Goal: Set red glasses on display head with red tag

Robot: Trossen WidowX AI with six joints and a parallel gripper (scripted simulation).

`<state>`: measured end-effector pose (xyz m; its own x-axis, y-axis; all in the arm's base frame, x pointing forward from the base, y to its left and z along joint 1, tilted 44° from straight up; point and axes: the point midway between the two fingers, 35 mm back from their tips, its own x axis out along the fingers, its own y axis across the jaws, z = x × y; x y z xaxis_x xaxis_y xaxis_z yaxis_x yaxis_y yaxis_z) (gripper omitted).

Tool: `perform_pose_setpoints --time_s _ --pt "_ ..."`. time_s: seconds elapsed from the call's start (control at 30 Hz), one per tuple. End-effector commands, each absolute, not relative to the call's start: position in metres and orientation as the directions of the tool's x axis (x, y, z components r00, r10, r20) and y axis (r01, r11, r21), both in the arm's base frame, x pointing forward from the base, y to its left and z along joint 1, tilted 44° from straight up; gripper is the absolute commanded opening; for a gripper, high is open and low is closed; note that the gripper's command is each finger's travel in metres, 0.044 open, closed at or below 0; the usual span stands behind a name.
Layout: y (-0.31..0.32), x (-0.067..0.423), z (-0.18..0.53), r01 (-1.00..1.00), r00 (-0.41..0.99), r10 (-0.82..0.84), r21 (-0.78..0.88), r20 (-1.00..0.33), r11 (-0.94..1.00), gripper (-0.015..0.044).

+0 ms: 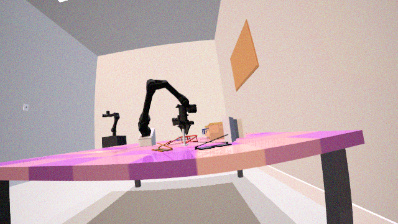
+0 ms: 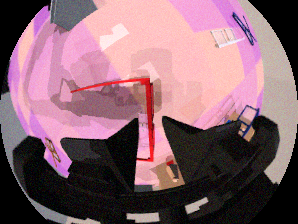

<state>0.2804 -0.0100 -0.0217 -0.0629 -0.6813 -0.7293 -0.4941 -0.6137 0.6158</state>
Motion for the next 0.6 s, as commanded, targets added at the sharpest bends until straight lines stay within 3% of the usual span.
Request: perform_pose_setpoints --time_s 0.0,0.57 --pt "-0.016 0.279 -0.027 -0.485 -0.068 -0.687 0.626 -0.724 -0.611 0.014" --pt "-0.034 0.276 -0.044 -0.485 -0.068 -0.689 0.628 -0.722 -0.609 0.014"
